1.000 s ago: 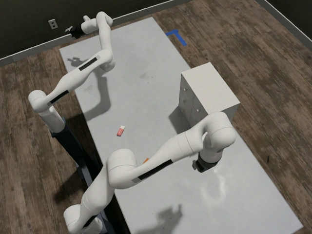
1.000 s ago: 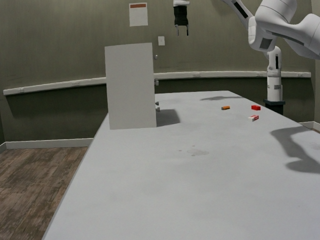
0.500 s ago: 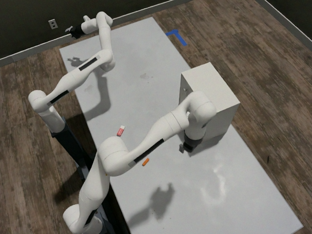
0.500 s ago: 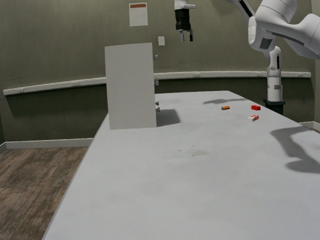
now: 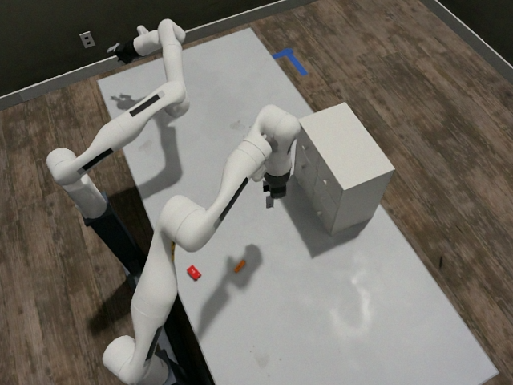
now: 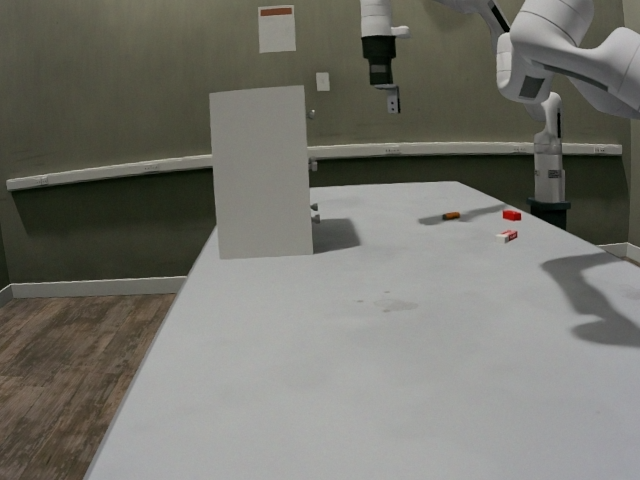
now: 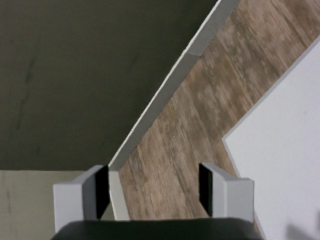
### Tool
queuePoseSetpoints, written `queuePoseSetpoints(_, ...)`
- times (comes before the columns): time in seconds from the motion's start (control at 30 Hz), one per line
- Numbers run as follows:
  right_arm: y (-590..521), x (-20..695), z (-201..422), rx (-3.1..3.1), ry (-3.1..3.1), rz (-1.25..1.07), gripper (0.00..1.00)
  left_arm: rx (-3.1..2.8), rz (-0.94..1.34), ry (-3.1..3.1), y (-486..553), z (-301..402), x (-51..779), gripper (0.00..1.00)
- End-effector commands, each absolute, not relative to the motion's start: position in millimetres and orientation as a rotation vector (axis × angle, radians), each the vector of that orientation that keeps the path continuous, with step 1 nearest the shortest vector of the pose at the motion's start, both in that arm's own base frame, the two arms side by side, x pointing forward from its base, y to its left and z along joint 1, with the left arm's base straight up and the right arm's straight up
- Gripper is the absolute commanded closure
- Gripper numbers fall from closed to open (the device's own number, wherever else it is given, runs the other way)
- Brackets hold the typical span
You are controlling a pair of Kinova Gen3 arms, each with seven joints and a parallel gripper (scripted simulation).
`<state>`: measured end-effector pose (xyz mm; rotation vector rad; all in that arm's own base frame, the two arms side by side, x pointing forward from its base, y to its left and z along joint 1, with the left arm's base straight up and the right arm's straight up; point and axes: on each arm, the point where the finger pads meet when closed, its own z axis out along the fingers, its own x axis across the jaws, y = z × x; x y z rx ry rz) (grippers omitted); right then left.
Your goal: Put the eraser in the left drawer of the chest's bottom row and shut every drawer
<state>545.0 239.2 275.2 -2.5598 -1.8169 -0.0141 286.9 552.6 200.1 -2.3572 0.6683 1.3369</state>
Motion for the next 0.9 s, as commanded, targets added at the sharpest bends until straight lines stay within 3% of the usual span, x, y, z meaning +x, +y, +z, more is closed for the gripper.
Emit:
queuePoseSetpoints(0.0, 304, 555, 251, -2.420, -2.004, -0.005, 0.00, -2.356, 1.335, 0.667, 553, 202, 287, 0.00)
queuePoseSetpoints(0.87, 355, 558, 230, -2.313, -2.127, -0.006, 0.00, -2.356, 1.335, 0.667, 553, 202, 287, 0.00)
